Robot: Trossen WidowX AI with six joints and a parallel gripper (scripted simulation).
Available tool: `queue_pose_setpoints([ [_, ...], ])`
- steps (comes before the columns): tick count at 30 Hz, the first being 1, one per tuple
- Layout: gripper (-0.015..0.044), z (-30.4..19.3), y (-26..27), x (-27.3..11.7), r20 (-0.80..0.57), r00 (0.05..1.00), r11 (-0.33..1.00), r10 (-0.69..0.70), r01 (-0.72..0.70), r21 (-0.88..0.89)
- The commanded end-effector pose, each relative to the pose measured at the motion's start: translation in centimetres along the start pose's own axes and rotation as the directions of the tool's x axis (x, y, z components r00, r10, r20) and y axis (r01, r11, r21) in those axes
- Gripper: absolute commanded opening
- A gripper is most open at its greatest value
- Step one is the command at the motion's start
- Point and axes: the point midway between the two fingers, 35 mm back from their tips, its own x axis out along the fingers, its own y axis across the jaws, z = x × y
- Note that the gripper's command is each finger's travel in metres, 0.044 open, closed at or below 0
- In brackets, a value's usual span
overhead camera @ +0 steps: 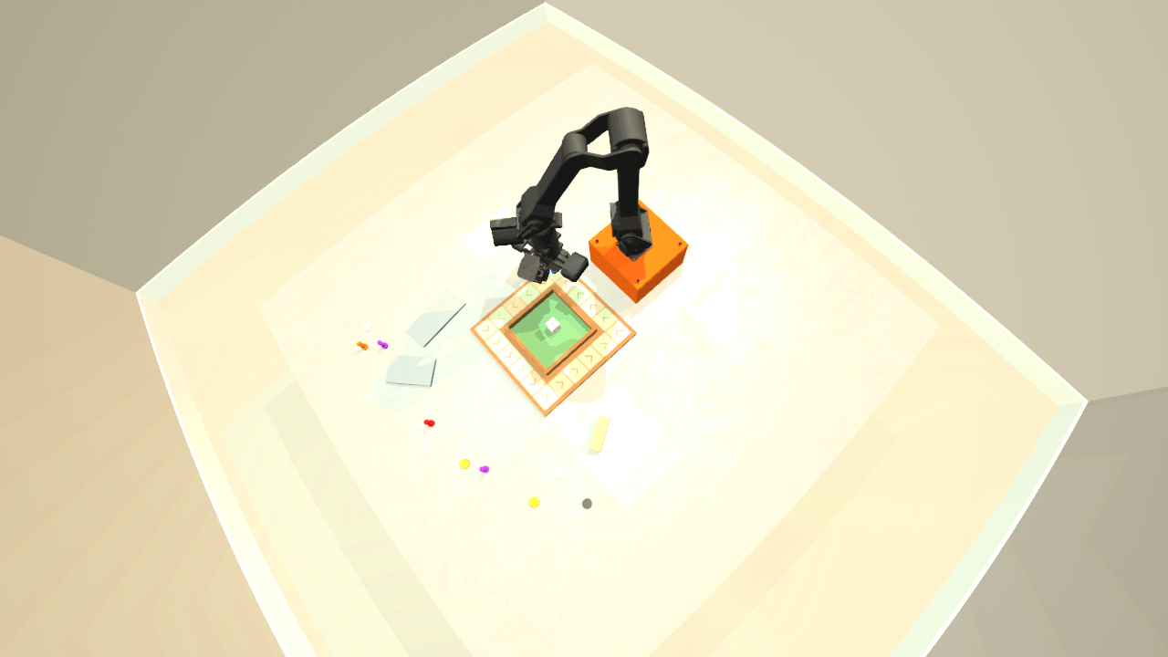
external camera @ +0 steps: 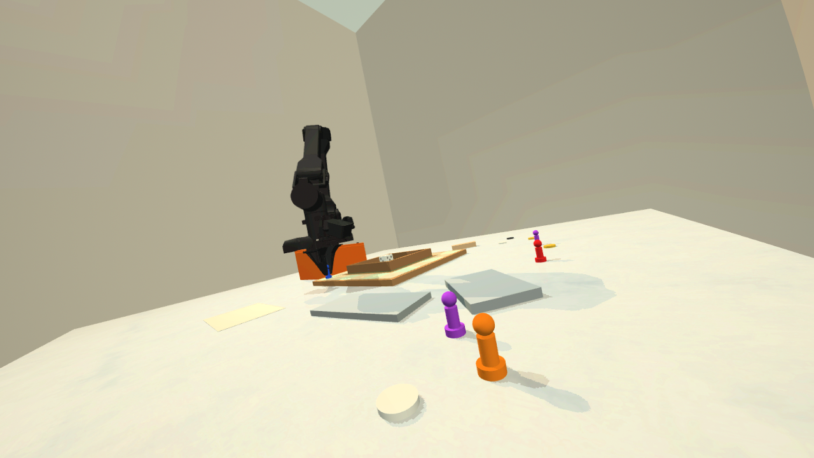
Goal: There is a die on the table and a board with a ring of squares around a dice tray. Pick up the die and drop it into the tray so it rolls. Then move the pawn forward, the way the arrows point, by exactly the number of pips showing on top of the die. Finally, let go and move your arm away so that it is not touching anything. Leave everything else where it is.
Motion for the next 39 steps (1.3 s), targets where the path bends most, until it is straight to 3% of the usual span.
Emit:
queue_pose_setpoints([
  [1, 0.0009, 0.0, 0.0, 0.0, 0.001, 1.000, 1.000, 0.000, 0.000, 0.004],
  [8, 0.0000, 0.3, -0.4, -1.2, 0.006, 1.000, 1.000, -0.002, 0.002, 0.007],
  [27, 0.0000, 0.1, -0.4, -12.7, 0.001, 1.000, 1.000, -0.001, 0.001, 0.004],
  [31, 0.0000, 0.3, -0.5, -12.4, 0.001, 1.000, 1.000, -0.001, 0.001, 0.004],
  [39, 0.0000, 2.7, -1.1, -8.1, 0.003, 1.000, 1.000, -0.002, 0.002, 0.004],
])
